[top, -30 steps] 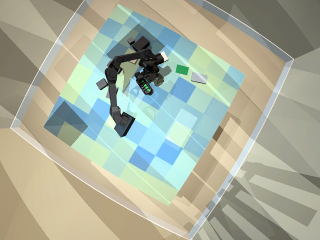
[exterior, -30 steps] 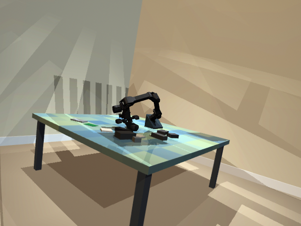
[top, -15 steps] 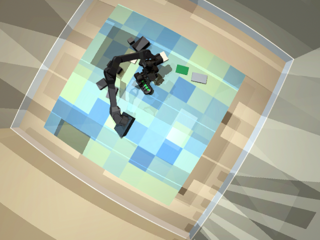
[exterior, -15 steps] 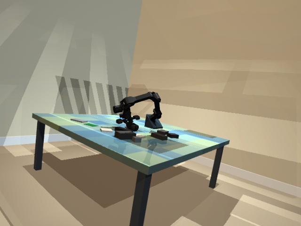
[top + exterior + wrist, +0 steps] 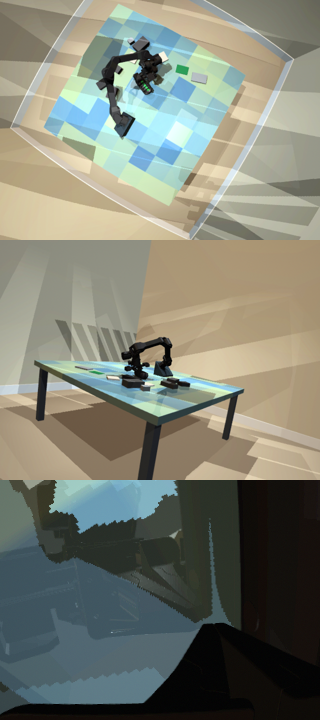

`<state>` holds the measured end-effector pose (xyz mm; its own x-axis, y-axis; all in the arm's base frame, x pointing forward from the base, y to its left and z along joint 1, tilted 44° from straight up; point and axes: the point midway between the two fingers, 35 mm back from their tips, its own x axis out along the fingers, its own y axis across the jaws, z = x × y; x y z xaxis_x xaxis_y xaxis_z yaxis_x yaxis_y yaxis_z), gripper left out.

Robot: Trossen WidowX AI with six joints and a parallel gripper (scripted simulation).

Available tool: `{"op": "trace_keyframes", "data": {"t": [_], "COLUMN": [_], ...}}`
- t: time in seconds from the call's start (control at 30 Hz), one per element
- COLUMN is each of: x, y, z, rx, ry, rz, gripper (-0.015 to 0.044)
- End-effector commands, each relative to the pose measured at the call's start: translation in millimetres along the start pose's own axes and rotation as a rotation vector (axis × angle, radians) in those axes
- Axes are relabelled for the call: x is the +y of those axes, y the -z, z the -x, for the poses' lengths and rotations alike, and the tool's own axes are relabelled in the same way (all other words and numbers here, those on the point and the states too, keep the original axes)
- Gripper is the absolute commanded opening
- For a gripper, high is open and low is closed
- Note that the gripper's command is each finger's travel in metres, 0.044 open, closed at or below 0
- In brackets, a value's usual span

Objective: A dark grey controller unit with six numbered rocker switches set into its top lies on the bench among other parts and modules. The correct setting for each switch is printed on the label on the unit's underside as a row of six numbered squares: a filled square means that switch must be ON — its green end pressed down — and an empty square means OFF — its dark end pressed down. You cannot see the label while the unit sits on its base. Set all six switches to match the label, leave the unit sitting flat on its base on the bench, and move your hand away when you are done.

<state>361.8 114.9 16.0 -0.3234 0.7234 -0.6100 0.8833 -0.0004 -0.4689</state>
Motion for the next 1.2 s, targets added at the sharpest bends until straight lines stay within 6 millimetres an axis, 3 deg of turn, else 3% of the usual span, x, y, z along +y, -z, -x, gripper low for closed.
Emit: {"op": "trace_keyframes", "data": {"t": [0.0, 1.17], "x": [-7, -36], "y": [-1, -4], "z": [-4, -13], "rx": [-0.002, -0.002], "ry": [0.011, 0.013], "rz": [-0.011, -0.013], "gripper": [0.0000, 0.0000]}}
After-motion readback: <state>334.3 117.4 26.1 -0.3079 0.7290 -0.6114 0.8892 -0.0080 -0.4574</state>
